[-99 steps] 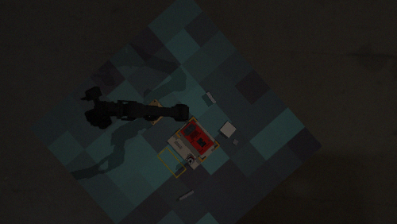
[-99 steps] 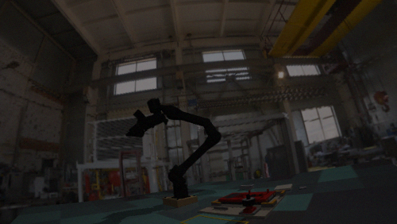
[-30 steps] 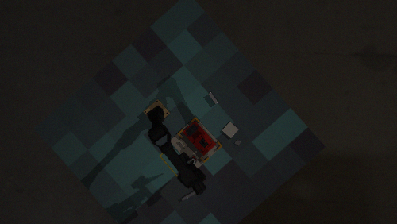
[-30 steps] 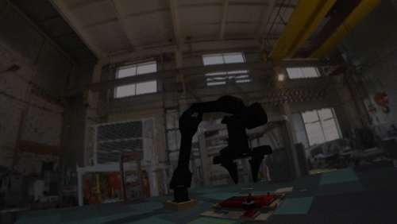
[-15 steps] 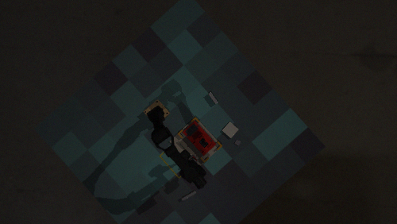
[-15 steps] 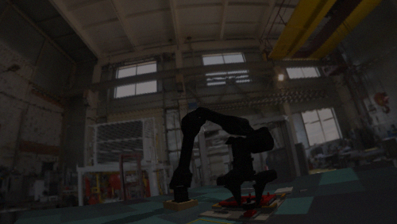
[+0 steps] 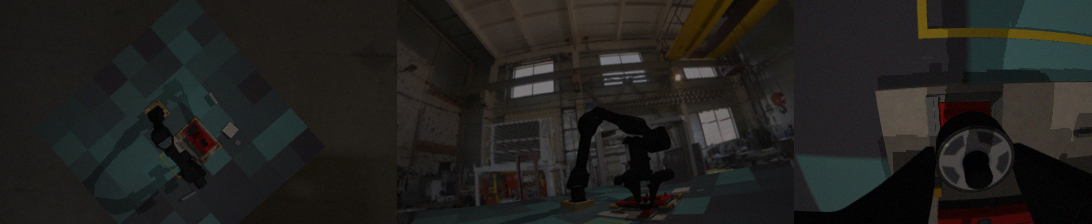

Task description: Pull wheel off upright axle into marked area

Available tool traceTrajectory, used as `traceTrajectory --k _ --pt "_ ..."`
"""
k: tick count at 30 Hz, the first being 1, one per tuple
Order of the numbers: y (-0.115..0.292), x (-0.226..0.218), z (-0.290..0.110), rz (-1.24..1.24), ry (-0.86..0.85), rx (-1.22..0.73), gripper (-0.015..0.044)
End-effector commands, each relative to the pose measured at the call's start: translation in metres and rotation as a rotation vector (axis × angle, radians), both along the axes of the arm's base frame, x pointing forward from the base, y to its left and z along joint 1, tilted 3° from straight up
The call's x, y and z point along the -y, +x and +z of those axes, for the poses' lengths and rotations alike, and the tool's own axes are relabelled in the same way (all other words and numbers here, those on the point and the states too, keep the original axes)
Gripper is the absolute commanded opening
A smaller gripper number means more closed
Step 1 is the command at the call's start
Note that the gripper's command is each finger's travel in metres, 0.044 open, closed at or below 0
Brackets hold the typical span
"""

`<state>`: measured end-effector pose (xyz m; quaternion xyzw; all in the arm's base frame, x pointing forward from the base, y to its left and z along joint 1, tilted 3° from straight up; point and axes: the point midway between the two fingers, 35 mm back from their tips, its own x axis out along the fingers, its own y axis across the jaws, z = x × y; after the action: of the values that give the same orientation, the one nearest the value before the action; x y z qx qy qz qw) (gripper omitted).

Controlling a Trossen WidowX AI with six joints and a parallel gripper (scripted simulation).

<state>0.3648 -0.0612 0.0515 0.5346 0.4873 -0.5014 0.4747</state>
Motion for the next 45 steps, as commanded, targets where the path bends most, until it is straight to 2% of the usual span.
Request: traceTrajectory --k 1,3,4,45 --pt "0.000 0.000 0.000 0.000 0.000 -0.003 0.0056" --pt "0.000 0.000 0.001 0.000 0.000 -0.003 0.0004" --pt "0.000 0.000 0.001 0.000 0.000 -0.002 0.0000" --pt "0.000 0.001 0.015 -0.002 0.000 0.001 0.0000"
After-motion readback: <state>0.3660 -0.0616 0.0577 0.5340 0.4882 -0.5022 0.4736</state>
